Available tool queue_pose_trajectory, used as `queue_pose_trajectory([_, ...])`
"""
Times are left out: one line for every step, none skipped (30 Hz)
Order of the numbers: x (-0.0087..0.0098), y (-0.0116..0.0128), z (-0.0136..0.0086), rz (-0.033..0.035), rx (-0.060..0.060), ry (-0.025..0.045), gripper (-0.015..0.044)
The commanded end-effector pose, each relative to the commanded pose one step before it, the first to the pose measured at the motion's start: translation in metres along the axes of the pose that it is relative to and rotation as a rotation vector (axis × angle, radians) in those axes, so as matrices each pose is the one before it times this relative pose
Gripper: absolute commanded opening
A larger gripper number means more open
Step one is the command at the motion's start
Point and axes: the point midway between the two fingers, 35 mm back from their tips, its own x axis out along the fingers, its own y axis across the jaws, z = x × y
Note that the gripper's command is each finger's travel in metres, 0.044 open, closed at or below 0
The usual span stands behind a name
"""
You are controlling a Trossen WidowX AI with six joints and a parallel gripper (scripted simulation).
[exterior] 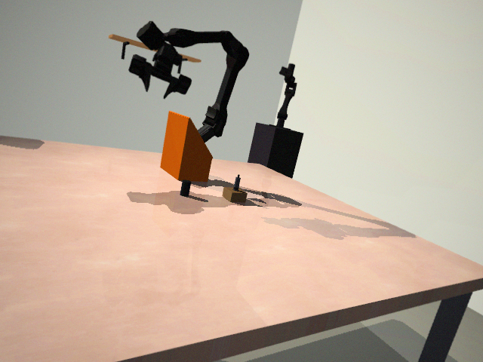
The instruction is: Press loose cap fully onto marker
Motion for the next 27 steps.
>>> queue_pose_trajectory([0.04649, 0.03945, -0.00196, 0.09284, 0.0400, 0.16380, 0.0247])
queue_pose_trajectory([0.01267, 0.01007, 0.00017, 0.01935, 0.0078, 0.04622, 0.0247])
queue_pose_trajectory([0.01251, 0.00993, -0.00023, 0.01705, 0.0078, 0.04726, 0.0247])
queue_pose_trajectory([0.01235, 0.00976, -0.00061, 0.01470, 0.0078, 0.04818, 0.0247])
queue_pose_trajectory([0.01218, 0.00958, -0.00098, 0.01231, 0.0078, 0.04899, 0.0247])
queue_pose_trajectory([0.00919, 0.00719, -0.00093, 0.00203, 0.0157, 0.04311, 0.0247])
queue_pose_trajectory([0.00950, 0.00750, -0.00078, 0.00184, 0.0130, 0.04351, 0.0247])
queue_pose_trajectory([0.00977, 0.00777, -0.00066, 0.00157, 0.0104, 0.04383, 0.0247])
queue_pose_trajectory([0.00917, 0.00728, -0.00079, -0.00013, 0.0094, 0.04142, 0.0247])
queue_pose_trajectory([0.00815, 0.00654, -0.00046, 0.00041, 0.0053, 0.03567, 0.0247])
queue_pose_trajectory([0.00973, 0.00790, -0.00022, 0.00173, 0.0022, 0.04088, 0.0247])
queue_pose_trajectory([0.00970, 0.00784, -0.00027, 0.00114, 0.0010, 0.04045, 0.0247])
queue_pose_trajectory([0.00804, 0.00648, -0.00018, 0.00079, -0.0004, 0.03311, 0.0247])
queue_pose_trajectory([0.00625, 0.00497, -0.00023, -0.00007, -0.0001, 0.02585, 0.0247])
queue_pose_trajectory([0.00447, 0.00352, -0.00020, -0.00042, 0.0000, 0.01851, 0.0247])
queue_pose_trajectory([0.00188, -0.00090, -0.00154, -0.00045, 0.0001, 0.00790, 0.0247])
queue_pose_trajectory([0.00165, -0.00078, -0.00135, -0.00038, 0.0001, 0.00696, 0.0247])
queue_pose_trajectory([0.00000, 0.00000, 0.00000, 0.00000, 0.0000, 0.00000, 0.0247])
queue_pose_trajectory([0.00000, 0.00000, 0.00000, 0.00000, 0.0000, 0.00000, 0.0247])
queue_pose_trajectory([0.00288, -0.00010, 0.00013, -0.00001, 0.0000, -0.00006, 0.0247])
queue_pose_trajectory([0.00860, -0.00022, 0.00019, 0.00012, 0.0000, -0.00012, 0.0247])
queue_pose_trajectory([0.01273, -0.00016, -0.00024, 0.00061, -0.0001, 0.00006, 0.0247])
queue_pose_trajectory([0.00836, 0.00000, -0.00051, 0.00069, -0.0001, 0.00021, 0.0247])
queue_pose_trajectory([0.00276, 0.00002, -0.00023, 0.00028, -0.0001, 0.00010, 0.0247])
queue_pose_trajectory([0.00000, 0.00000, 0.00000, 0.00000, 0.0000, 0.00000, 0.0247])
queue_pose_trajectory([0.00000, 0.00000, 0.00000, 0.00000, 0.0000, 0.00000, 0.0247])
queue_pose_trajectory([0.00000, 0.00000, 0.00000, 0.00000, 0.0000, 0.00000, 0.0247])
